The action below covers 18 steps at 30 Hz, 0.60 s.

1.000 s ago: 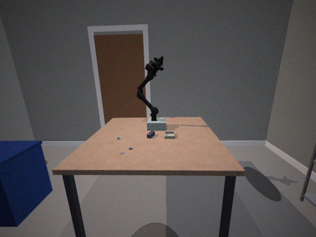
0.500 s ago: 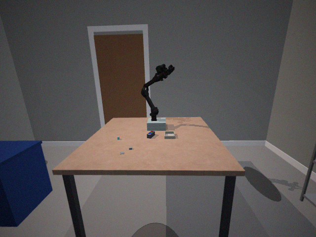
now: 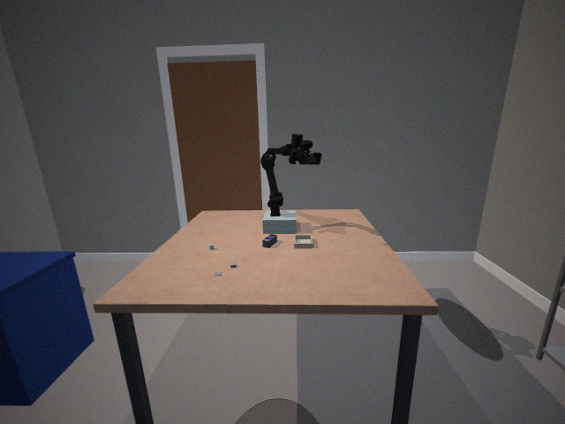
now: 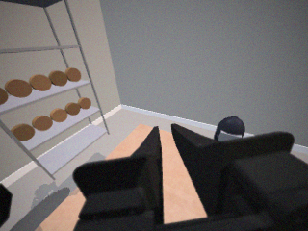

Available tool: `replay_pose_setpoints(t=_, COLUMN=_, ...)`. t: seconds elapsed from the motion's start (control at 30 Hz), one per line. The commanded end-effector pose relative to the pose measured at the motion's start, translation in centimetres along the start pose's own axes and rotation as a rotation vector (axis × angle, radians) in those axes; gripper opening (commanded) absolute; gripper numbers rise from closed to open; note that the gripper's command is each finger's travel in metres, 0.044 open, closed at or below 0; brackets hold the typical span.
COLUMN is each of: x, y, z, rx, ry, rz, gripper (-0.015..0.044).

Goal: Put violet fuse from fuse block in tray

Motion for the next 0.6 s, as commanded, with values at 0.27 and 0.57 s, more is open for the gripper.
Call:
replay_pose_setpoints(t=0.27, x=-8.0, y=-14.9, z=5.0, rx=0.624, ry=-0.044, rz=-0.362, gripper=0.0064)
replay_pose_setpoints(t=0.57, x=-13.7, y=-26.2, z=2.6, rx=1.084, ry=0.186, rz=-0.507, gripper=0.0064)
Point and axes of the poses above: the point midway between the two fingers, 35 mm back from their tips, its own z axis out along the fingers, its own x axis across the jaws, y = z × x, the point moved 7 cm from there along -z, back along the fingers, and after that the axes turned 1 degree about z, right-handed, at the moved point
